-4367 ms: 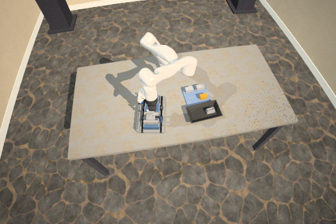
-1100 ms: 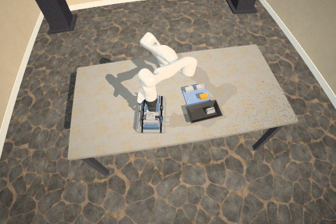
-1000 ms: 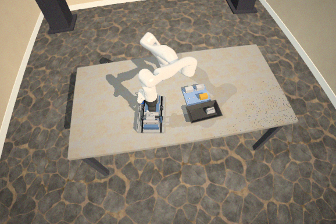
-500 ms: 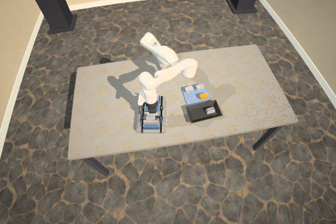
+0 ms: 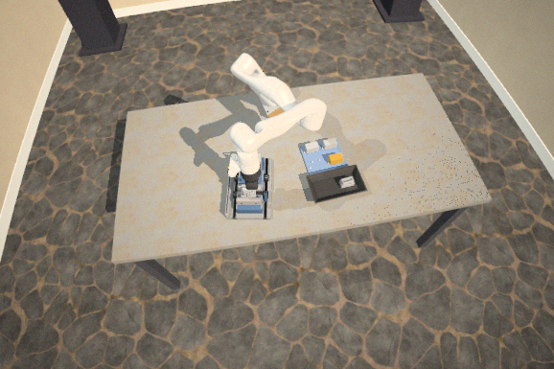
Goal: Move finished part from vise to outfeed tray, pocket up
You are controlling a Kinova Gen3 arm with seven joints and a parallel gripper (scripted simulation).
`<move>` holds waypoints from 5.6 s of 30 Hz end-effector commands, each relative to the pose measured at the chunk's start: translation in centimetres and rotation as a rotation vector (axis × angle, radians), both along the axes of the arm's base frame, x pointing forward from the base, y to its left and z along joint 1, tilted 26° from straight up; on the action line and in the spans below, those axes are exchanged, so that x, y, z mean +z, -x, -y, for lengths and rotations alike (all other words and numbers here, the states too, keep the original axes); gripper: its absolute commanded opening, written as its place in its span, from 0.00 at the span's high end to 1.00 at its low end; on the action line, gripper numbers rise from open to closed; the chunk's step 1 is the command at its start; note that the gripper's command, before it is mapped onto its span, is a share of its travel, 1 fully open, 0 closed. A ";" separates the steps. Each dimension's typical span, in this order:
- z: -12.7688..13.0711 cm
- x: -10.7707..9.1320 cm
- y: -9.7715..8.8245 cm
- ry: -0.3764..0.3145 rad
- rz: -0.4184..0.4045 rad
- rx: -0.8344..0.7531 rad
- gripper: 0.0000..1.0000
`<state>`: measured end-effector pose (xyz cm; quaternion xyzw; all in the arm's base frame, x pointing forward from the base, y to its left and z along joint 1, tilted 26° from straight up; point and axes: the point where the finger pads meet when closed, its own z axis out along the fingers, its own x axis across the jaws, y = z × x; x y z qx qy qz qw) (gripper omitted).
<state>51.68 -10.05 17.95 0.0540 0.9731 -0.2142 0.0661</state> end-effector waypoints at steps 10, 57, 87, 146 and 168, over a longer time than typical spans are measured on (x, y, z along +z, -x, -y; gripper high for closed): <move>0.3 -0.7 0.0 0.002 -0.002 -0.001 0.00; 0.3 -0.7 0.0 0.002 -0.002 -0.001 0.00; 0.6 -1.2 -0.1 0.002 -0.002 -0.001 0.00; 0.8 -1.7 -0.1 0.002 -0.002 -0.001 0.00; 0.8 -1.7 -0.1 0.002 -0.002 -0.001 1.00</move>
